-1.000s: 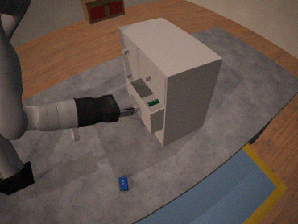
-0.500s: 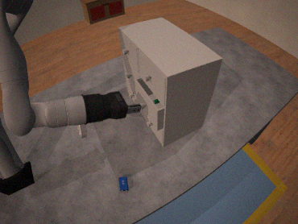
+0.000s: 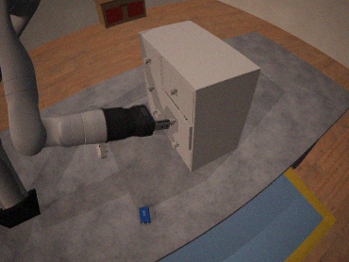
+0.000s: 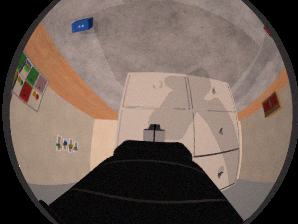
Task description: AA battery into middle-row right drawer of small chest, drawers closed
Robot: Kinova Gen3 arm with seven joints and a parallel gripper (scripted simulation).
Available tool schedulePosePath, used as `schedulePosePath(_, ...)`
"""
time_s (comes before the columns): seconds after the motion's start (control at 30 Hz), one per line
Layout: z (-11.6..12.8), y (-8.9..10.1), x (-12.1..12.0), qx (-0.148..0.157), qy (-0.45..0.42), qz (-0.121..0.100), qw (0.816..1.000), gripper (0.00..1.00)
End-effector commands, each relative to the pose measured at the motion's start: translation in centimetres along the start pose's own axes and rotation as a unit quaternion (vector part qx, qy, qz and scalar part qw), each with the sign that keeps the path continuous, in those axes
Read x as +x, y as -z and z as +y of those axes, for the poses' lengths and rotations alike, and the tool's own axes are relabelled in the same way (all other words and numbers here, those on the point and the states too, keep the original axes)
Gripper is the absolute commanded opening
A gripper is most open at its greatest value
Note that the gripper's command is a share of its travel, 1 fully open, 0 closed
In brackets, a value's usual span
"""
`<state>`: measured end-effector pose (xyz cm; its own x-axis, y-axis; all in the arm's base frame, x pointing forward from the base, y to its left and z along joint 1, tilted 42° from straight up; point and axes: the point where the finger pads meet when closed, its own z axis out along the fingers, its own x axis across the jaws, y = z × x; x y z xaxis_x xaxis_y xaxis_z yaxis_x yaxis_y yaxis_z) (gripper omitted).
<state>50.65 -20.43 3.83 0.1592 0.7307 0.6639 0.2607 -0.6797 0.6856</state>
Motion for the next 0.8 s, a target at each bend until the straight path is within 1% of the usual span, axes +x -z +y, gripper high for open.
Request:
schedulePosePath(0.0, 0.16, -0.11, 0.07, -0.001, 0.001, 0.001, 1.0, 0.0)
schedulePosePath(0.77, 0.27, -0.39, 0.07, -0.001, 0.001, 0.001, 1.0, 0.0)
